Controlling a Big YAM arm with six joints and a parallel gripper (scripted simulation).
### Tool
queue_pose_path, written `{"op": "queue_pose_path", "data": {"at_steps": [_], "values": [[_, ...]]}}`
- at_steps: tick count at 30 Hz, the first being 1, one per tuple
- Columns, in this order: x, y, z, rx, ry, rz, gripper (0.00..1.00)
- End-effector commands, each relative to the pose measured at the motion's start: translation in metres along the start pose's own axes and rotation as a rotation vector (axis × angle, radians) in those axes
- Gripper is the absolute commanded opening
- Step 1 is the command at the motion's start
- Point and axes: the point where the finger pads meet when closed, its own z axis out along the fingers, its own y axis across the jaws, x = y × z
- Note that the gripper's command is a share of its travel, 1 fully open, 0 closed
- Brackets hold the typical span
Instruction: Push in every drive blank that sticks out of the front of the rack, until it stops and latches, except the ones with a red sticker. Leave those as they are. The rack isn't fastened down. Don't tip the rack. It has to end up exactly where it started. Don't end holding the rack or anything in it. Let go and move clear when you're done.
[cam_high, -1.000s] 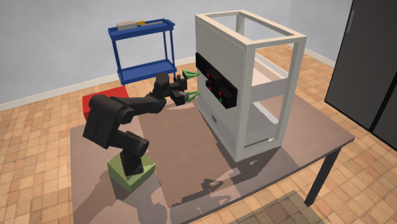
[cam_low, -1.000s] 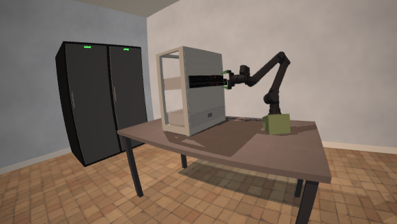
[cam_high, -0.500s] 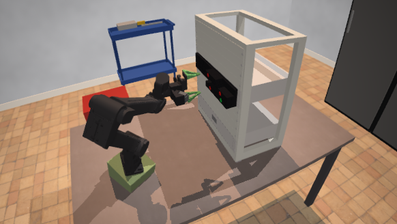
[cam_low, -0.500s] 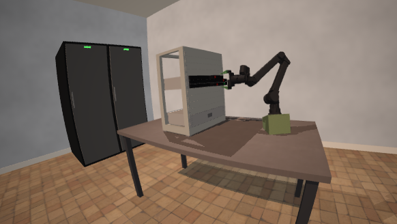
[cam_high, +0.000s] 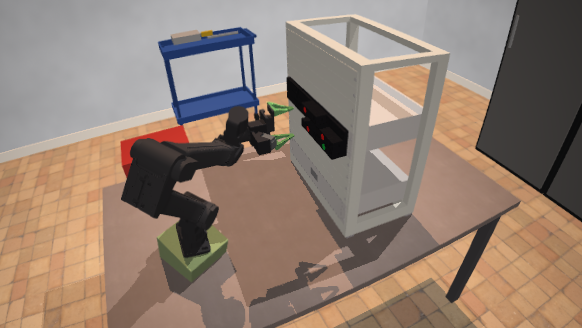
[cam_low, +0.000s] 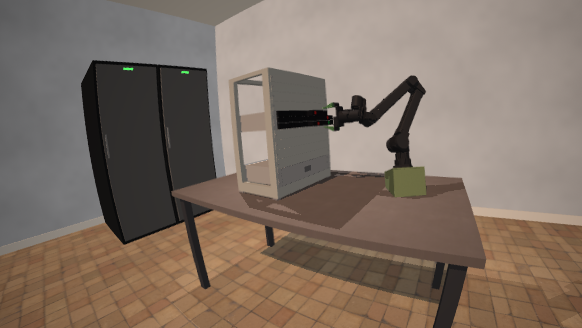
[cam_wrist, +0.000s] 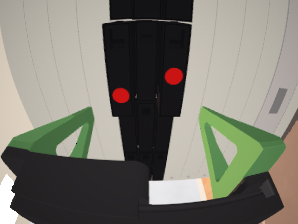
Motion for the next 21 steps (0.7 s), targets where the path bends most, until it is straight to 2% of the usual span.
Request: {"op": "queue_pose_path", "data": {"at_steps": [1, 18, 21], "values": [[0.0002, 0.0172, 0.0097, -0.029, -0.017, 0.042, 1.00], [0.0001, 0.0170, 0.0097, -0.029, -0.017, 0.042, 1.00], [-0.0051, 0.0082, 0.0063, -0.013, -0.015, 0.027, 1.00]]}}
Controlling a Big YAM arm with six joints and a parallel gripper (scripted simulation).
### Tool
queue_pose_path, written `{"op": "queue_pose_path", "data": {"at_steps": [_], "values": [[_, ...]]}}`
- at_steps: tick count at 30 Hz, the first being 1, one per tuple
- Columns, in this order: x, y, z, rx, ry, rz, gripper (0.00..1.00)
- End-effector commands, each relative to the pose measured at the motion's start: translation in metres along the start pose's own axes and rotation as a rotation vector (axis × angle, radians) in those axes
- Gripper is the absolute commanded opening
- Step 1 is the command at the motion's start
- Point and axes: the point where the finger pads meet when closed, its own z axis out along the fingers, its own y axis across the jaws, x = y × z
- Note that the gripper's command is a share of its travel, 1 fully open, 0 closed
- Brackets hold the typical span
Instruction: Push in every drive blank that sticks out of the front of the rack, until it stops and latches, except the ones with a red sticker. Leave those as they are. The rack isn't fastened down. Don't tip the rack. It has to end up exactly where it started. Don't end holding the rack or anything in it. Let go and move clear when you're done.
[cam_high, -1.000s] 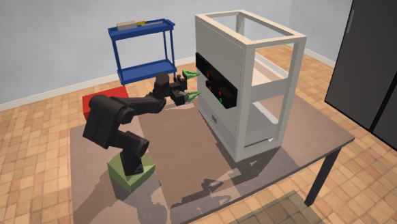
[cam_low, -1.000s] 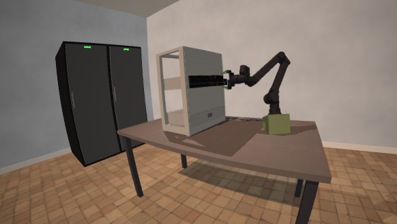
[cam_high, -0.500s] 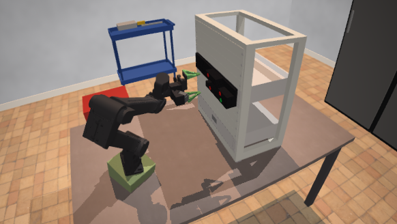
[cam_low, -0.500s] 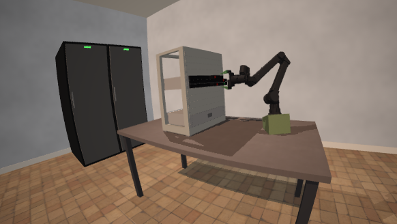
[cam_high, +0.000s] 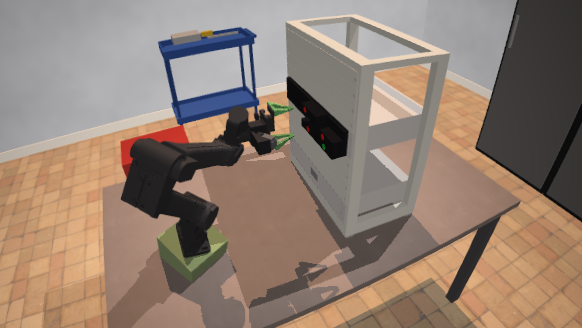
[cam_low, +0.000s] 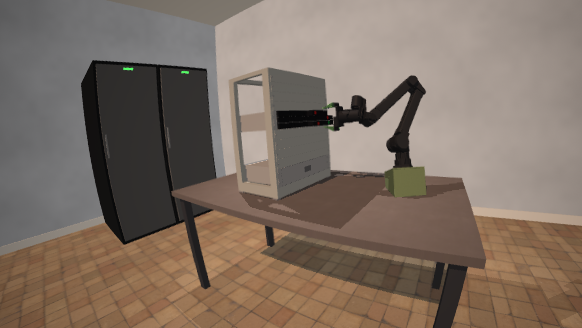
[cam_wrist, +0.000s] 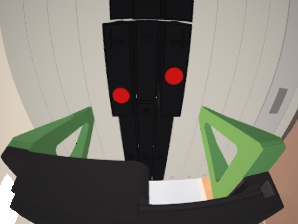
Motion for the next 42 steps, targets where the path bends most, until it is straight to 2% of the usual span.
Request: {"op": "queue_pose_path", "data": {"at_steps": [1, 3, 4, 5, 8, 14, 17, 23, 25, 27, 32, 34, 42], "values": [[-0.007, 0.000, 0.002, 0.001, -0.011, 0.012, 1.00], [-0.007, 0.000, 0.002, 0.001, -0.011, 0.012, 1.00], [-0.010, 0.010, 0.006, -0.012, -0.017, 0.026, 1.00], [-0.012, 0.000, 0.002, 0.001, -0.011, 0.012, 1.00], [-0.024, -0.002, 0.001, 0.002, -0.010, 0.012, 1.00], [-0.061, -0.007, 0.000, 0.003, -0.010, 0.012, 1.00], [-0.085, 0.003, 0.004, -0.015, -0.017, 0.024, 1.00], [-0.106, -0.012, -0.001, 0.004, -0.009, 0.013, 1.00], [-0.120, 0.006, 0.005, -0.027, -0.020, 0.026, 1.00], [-0.128, 0.008, 0.005, -0.031, -0.021, 0.026, 1.00], [-0.138, 0.008, 0.005, -0.032, -0.022, 0.024, 1.00], [-0.137, 0.003, 0.007, -0.020, -0.017, 0.021, 1.00], [-0.132, 0.005, 0.006, -0.024, -0.003, 0.021, 1.00]]}}
